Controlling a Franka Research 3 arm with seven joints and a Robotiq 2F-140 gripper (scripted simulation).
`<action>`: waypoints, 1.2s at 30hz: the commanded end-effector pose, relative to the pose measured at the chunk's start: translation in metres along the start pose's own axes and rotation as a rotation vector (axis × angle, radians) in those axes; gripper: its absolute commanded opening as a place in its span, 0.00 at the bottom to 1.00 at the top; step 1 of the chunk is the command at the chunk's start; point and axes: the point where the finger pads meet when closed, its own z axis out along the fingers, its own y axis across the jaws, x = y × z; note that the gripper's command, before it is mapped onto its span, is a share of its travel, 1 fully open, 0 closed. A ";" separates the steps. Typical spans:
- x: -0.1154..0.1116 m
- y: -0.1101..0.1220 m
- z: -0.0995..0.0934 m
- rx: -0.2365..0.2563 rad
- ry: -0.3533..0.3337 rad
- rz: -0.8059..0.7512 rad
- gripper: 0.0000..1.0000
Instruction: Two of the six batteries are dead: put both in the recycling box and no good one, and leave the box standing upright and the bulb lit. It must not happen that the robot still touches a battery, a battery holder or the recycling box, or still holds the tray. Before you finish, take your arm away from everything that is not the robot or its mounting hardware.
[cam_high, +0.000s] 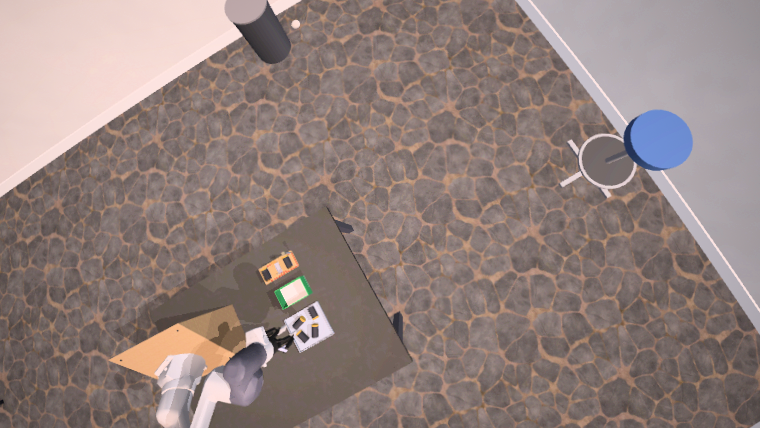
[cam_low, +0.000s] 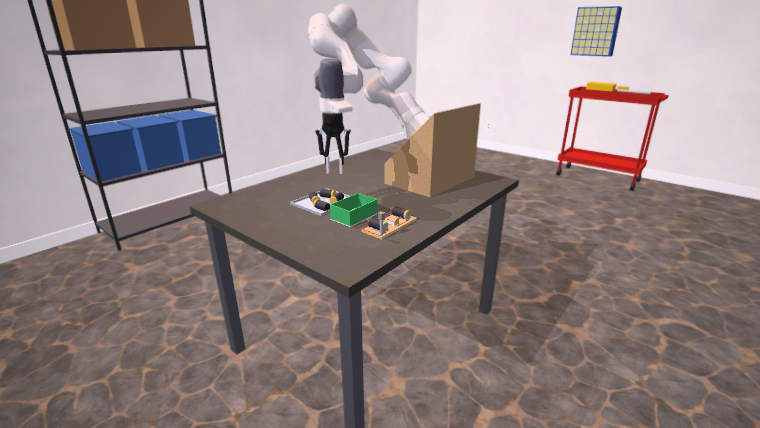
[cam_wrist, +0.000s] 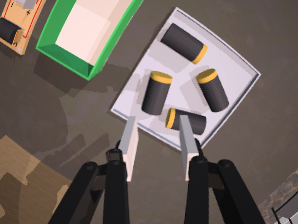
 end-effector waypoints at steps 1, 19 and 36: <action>0.001 -0.002 0.000 0.008 0.002 0.306 0.29; 0.001 -0.003 0.072 0.008 0.002 0.309 0.29; 0.001 -0.003 0.072 0.008 0.002 0.309 0.29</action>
